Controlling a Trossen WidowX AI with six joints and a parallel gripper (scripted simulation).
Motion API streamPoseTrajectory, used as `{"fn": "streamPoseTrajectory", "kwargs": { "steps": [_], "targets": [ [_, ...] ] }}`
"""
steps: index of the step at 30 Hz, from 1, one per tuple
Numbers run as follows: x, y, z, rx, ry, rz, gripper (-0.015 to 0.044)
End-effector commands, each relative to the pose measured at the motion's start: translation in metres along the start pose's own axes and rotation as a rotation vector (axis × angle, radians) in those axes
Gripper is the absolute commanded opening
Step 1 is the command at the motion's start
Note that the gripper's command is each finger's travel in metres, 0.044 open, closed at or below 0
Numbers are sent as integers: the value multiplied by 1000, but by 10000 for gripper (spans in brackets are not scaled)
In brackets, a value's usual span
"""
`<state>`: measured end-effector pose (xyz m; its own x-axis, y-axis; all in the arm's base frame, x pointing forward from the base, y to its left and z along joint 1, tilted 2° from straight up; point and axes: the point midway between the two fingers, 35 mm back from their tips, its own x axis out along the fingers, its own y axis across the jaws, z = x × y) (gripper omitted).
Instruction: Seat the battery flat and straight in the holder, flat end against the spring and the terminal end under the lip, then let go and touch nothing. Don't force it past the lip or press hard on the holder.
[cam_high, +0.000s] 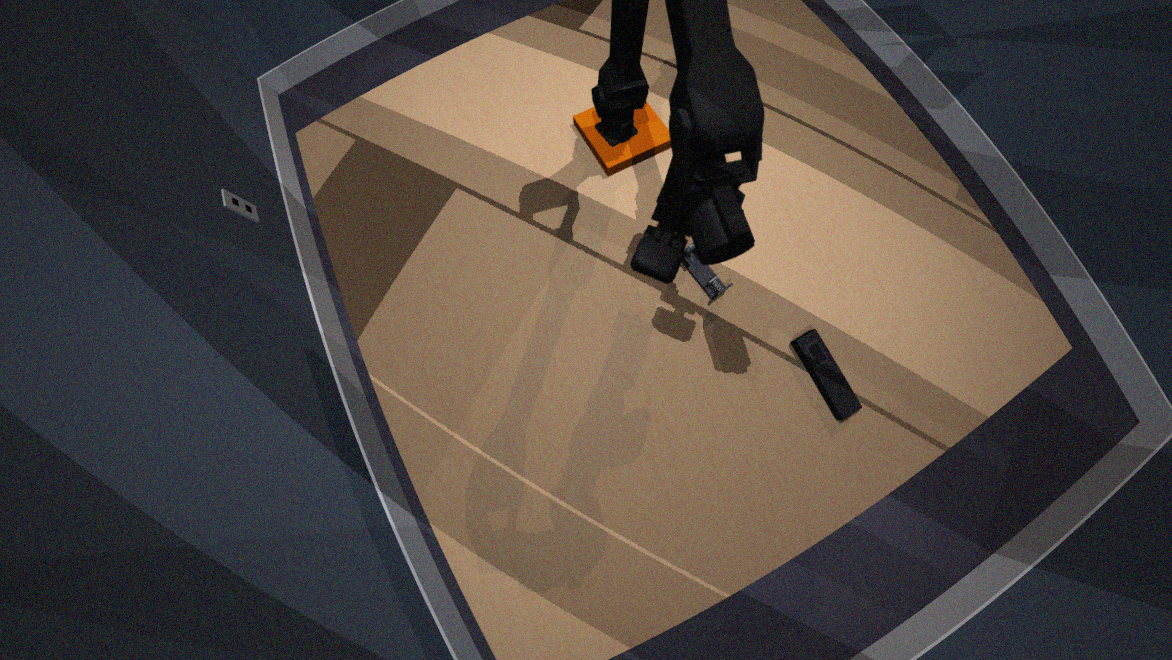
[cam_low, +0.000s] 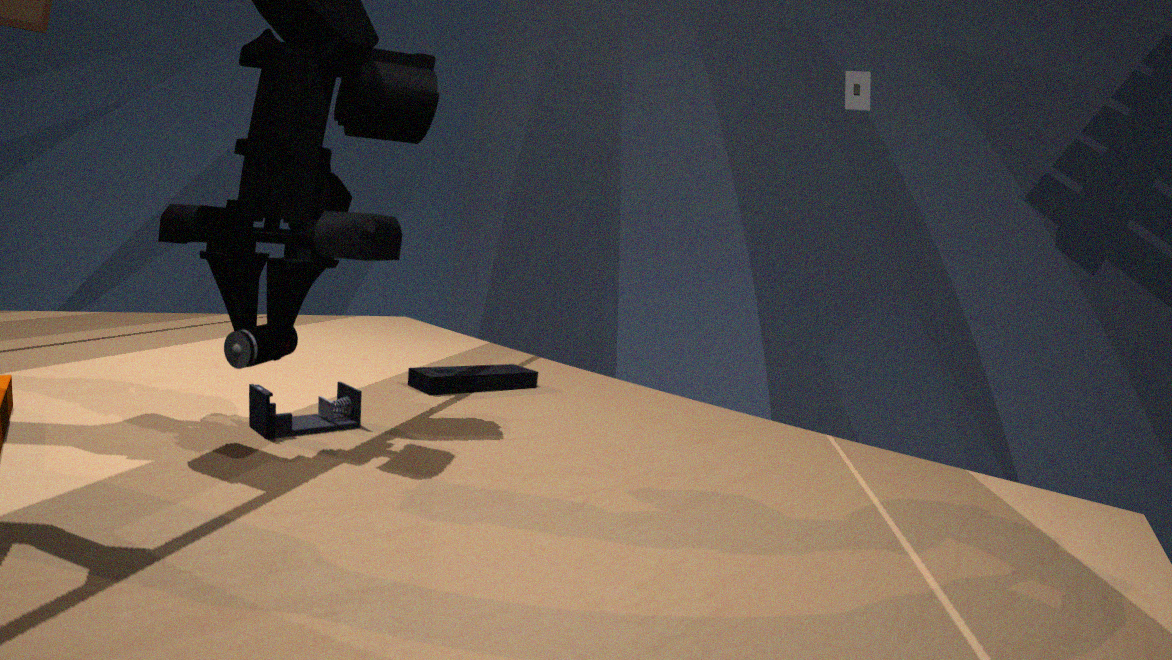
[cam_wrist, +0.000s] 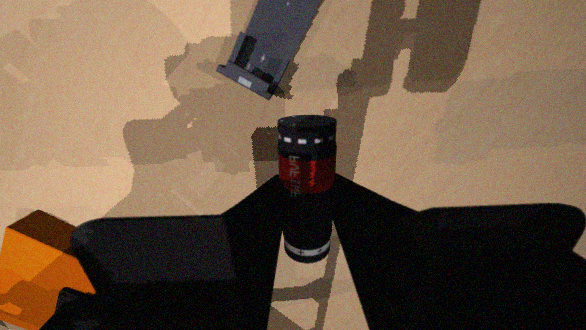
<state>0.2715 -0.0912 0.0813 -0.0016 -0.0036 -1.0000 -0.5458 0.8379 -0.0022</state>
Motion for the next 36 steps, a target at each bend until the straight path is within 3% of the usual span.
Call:
{"fn": "streamPoseTrajectory", "kwargs": {
  "steps": [1,13,22,36],
  "targets": [
    [-3,0,26,139,-7,-3,87],
    [-7,10,88,537,-3,-1,87],
    [-5,11,88,548,8,1,87],
    [30,14,82,532,230,66,87]
  ]
}}
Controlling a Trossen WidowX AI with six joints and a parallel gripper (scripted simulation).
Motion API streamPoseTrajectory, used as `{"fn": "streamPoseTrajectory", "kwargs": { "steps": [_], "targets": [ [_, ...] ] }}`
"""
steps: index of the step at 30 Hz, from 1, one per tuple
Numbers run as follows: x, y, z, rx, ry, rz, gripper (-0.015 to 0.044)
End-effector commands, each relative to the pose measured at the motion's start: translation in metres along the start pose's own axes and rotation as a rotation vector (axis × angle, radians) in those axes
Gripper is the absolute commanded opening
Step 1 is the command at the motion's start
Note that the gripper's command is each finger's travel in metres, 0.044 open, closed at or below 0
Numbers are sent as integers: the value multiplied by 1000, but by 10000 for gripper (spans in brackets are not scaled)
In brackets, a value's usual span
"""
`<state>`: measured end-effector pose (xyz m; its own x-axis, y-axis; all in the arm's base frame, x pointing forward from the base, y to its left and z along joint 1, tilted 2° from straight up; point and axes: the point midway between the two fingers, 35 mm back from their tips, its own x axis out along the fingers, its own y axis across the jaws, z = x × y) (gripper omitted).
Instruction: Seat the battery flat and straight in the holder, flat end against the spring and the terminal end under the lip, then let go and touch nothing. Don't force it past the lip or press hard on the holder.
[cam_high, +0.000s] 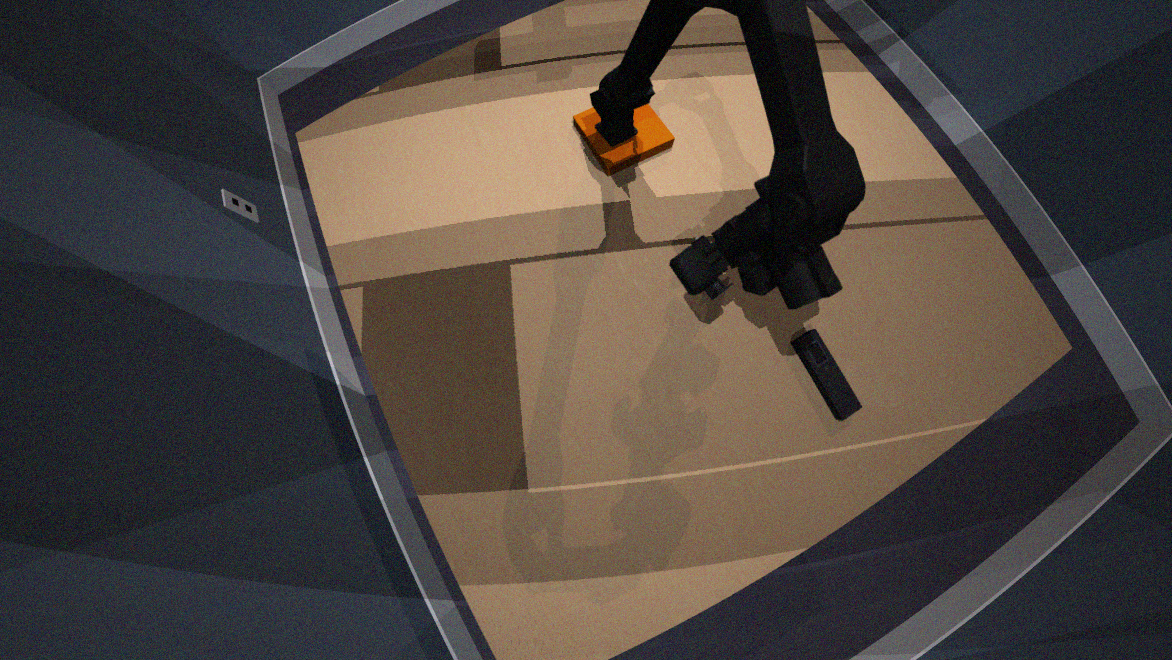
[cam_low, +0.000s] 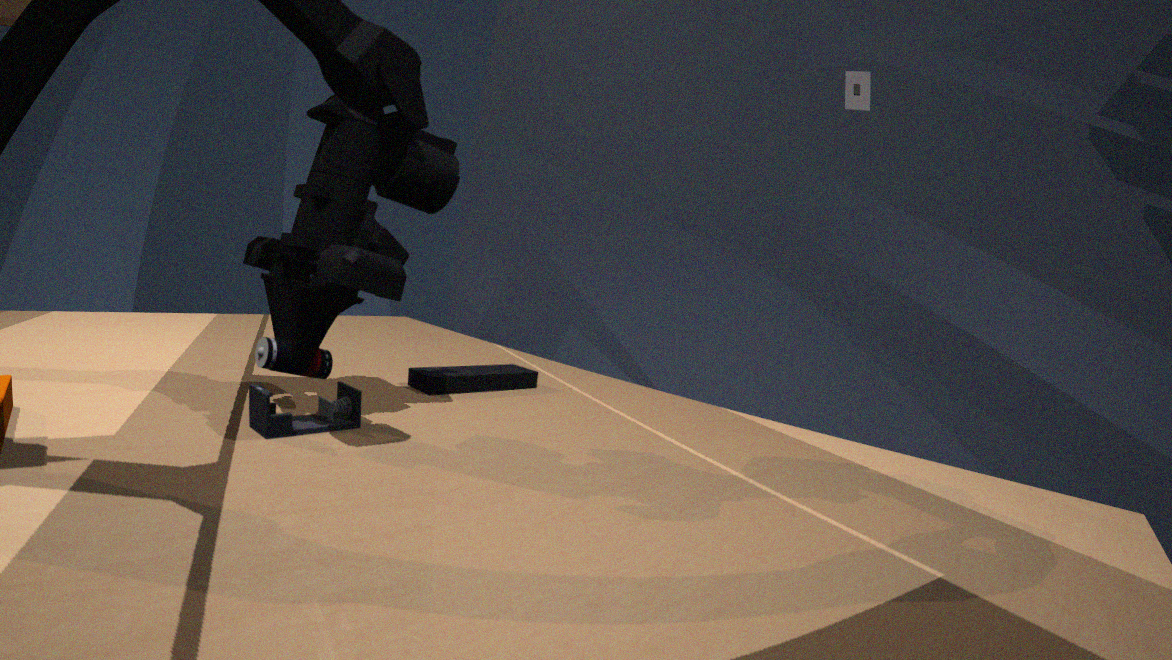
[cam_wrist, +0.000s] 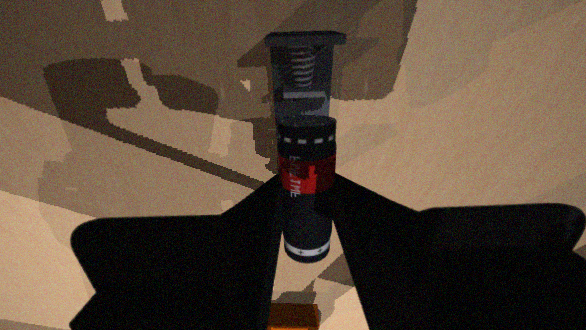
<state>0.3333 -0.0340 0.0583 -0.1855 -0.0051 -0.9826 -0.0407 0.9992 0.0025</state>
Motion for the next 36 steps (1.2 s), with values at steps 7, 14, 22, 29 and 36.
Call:
{"fn": "streamPoseTrajectory", "kwargs": {
  "steps": [7,14,22,29,36],
  "targets": [
    [11,-1,1,-4,84,-1,87],
    [13,-1,3,-3,126,0,87],
    [16,-1,6,-3,175,1,87],
    [18,-1,8,-3,218,1,87],
    [21,-1,9,-3,261,2,87]
  ]
}}
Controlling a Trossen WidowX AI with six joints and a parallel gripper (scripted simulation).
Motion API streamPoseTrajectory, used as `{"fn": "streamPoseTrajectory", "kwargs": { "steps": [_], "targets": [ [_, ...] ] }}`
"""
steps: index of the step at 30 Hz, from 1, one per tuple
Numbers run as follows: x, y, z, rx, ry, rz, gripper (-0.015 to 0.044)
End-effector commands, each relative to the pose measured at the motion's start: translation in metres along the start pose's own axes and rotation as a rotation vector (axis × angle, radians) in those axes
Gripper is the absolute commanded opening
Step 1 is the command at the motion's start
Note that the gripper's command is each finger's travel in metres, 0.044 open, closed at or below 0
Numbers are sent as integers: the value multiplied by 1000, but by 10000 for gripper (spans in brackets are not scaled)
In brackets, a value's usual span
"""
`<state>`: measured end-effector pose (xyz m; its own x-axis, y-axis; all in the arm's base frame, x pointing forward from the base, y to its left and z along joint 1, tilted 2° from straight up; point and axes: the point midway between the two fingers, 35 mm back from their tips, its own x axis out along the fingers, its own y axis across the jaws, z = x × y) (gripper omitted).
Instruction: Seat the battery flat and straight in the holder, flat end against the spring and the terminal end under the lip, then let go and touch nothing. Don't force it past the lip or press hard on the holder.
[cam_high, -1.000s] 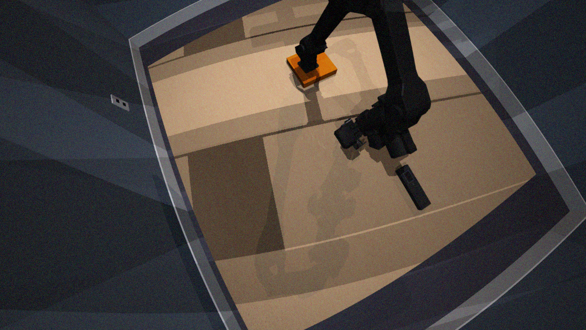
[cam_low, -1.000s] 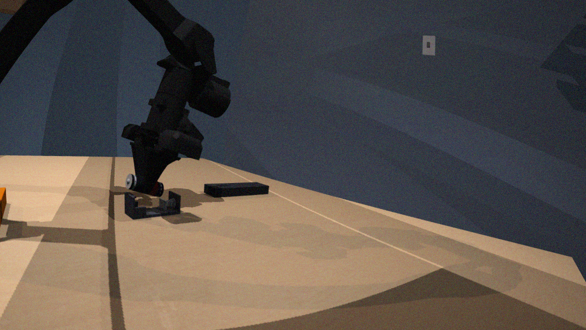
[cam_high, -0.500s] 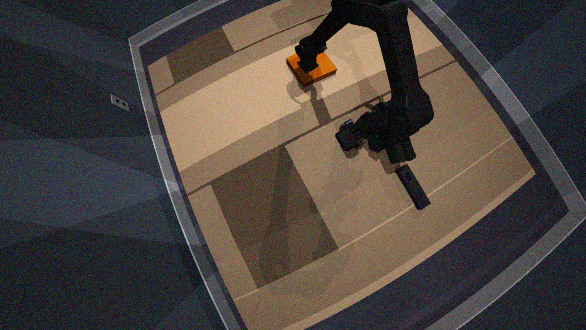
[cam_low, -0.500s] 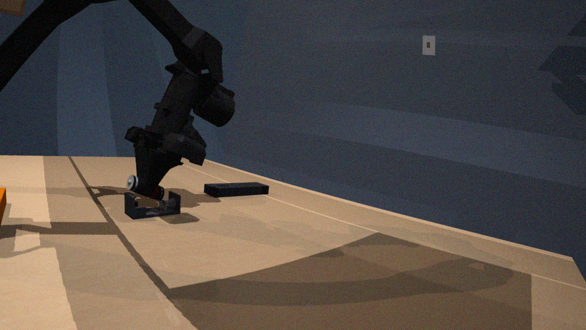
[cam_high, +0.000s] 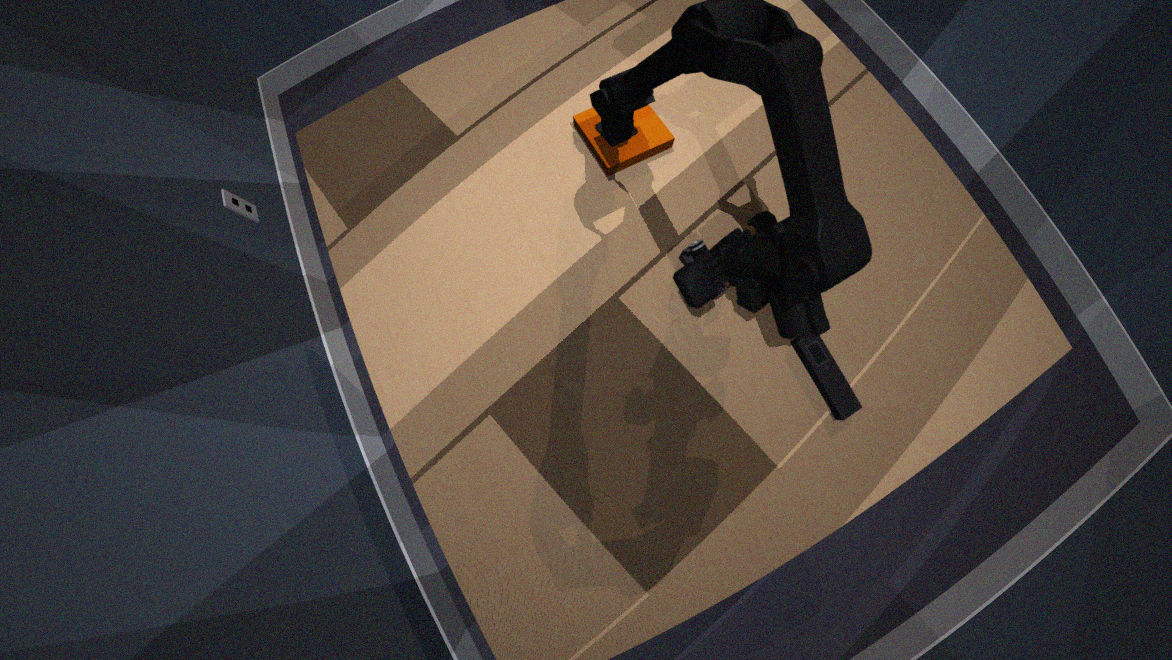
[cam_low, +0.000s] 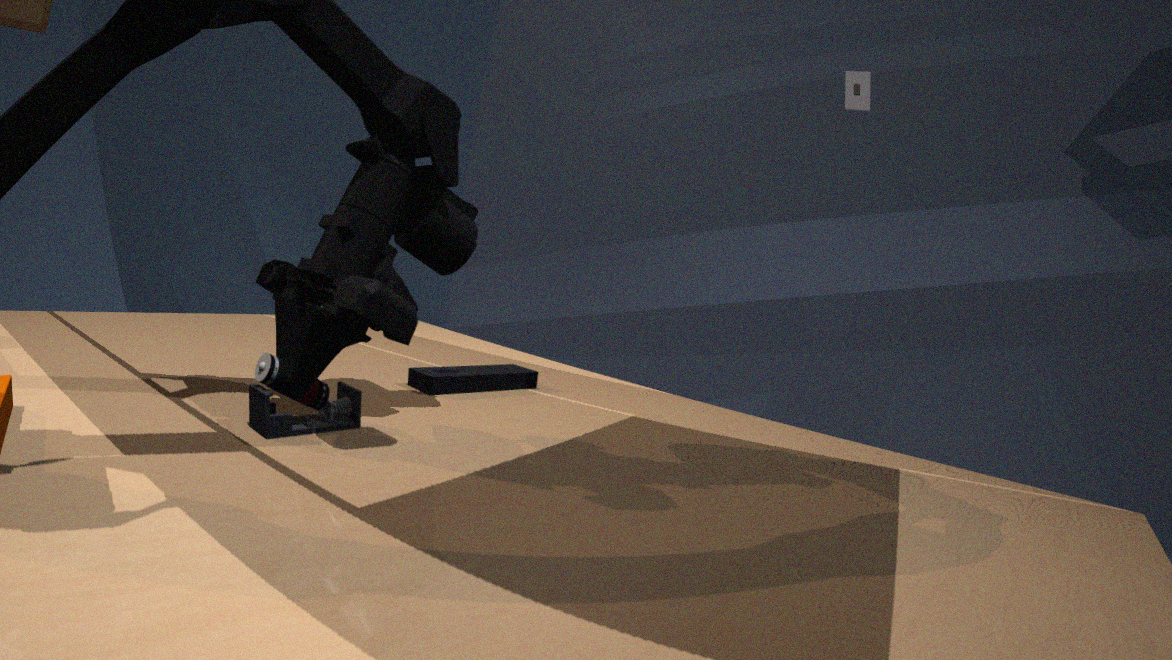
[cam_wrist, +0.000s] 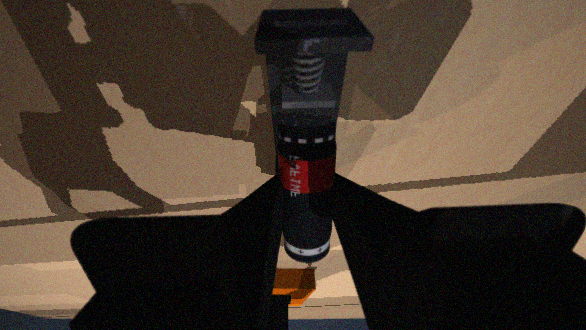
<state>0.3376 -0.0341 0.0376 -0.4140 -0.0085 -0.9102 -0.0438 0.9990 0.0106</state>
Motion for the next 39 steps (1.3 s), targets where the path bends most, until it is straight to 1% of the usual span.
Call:
{"fn": "streamPoseTrajectory", "kwargs": {
  "steps": [1,13,39],
  "targets": [
    [1,-1,2,3,27,-5,87],
    [4,-1,5,2,91,-4,87],
    [-4,0,25,2,41,-10,87]
  ]
}}
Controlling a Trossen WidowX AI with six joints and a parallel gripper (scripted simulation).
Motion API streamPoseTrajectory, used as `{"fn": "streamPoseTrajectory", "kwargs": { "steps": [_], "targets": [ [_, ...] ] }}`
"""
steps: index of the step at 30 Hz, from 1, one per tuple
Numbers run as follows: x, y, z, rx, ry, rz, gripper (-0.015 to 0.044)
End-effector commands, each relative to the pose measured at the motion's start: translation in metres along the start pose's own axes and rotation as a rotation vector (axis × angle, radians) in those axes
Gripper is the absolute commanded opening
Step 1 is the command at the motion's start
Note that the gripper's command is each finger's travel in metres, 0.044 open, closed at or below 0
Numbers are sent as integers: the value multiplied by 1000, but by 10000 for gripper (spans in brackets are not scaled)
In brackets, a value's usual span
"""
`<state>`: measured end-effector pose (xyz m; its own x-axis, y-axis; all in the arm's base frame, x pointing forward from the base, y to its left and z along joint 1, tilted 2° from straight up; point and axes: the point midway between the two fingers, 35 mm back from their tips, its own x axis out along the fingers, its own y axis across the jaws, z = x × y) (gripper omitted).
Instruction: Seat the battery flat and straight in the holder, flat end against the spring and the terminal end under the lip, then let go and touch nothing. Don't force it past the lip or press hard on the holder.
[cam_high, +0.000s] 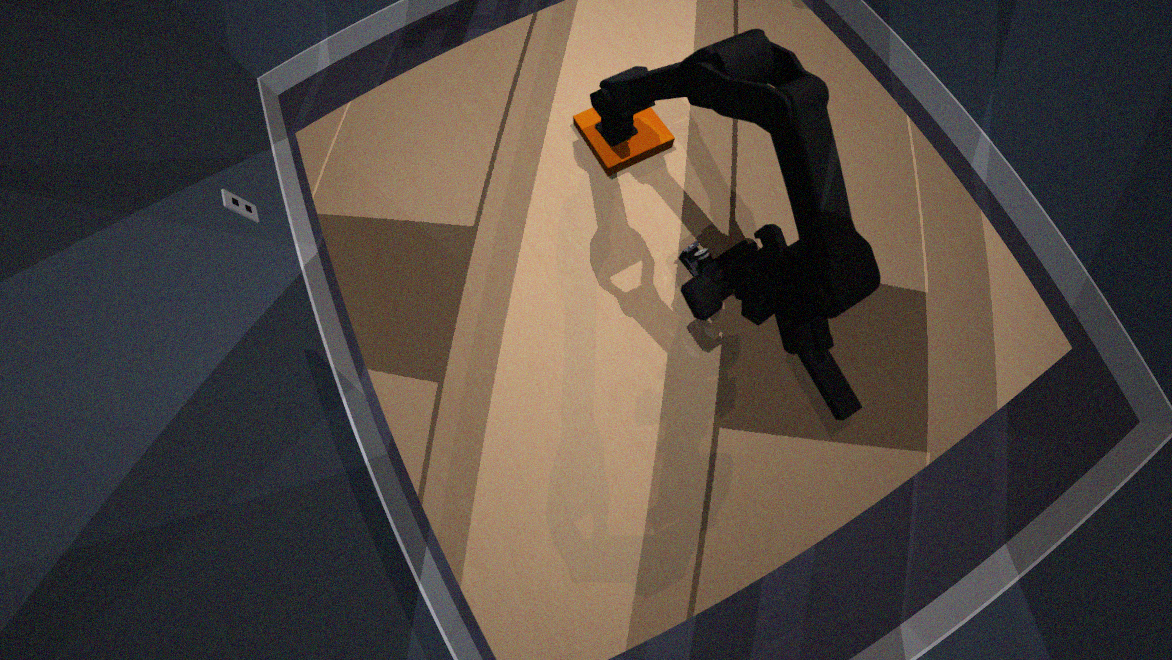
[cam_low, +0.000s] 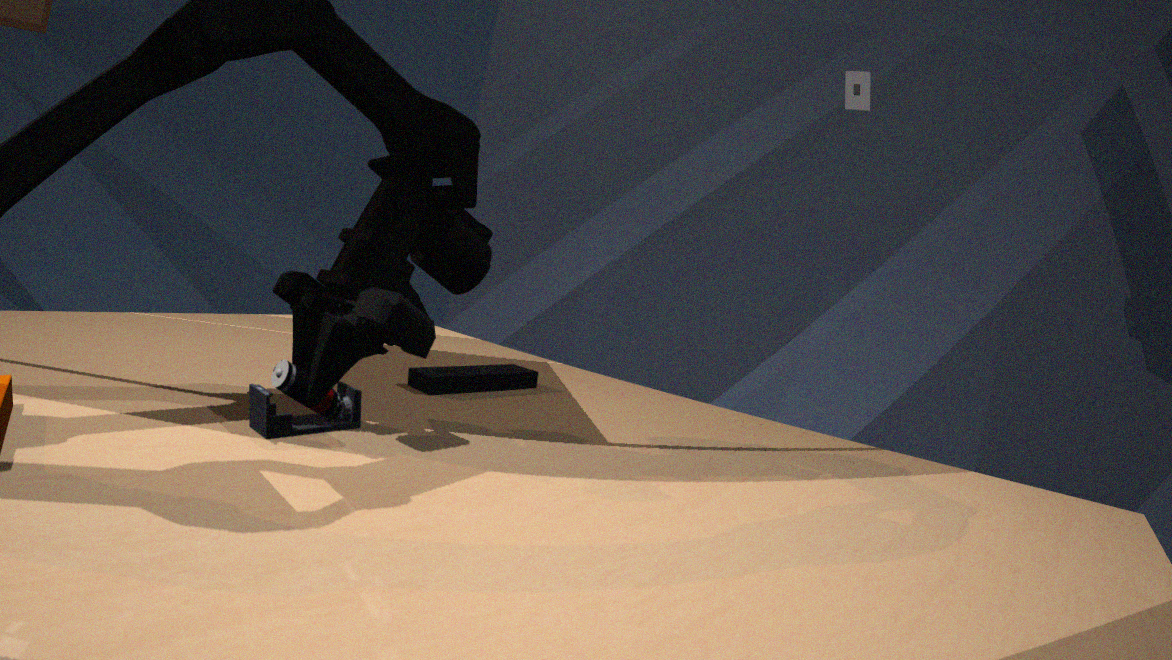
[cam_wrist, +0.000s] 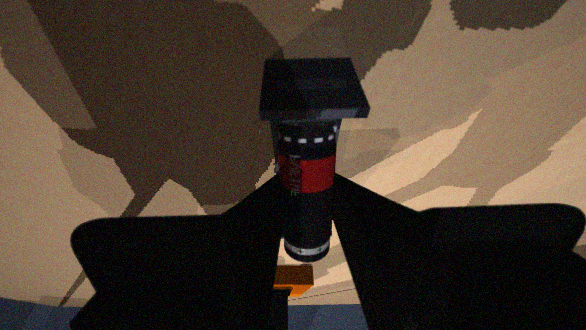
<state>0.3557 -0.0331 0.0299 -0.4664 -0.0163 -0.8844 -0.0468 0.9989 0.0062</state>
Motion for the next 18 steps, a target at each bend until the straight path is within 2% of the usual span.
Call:
{"fn": "streamPoseTrajectory", "kwargs": {
  "steps": [1,18],
  "targets": [
    [-4,-1,6,3,-20,-5,87],
    [-2,-1,6,4,-79,-3,87]
  ]
}}
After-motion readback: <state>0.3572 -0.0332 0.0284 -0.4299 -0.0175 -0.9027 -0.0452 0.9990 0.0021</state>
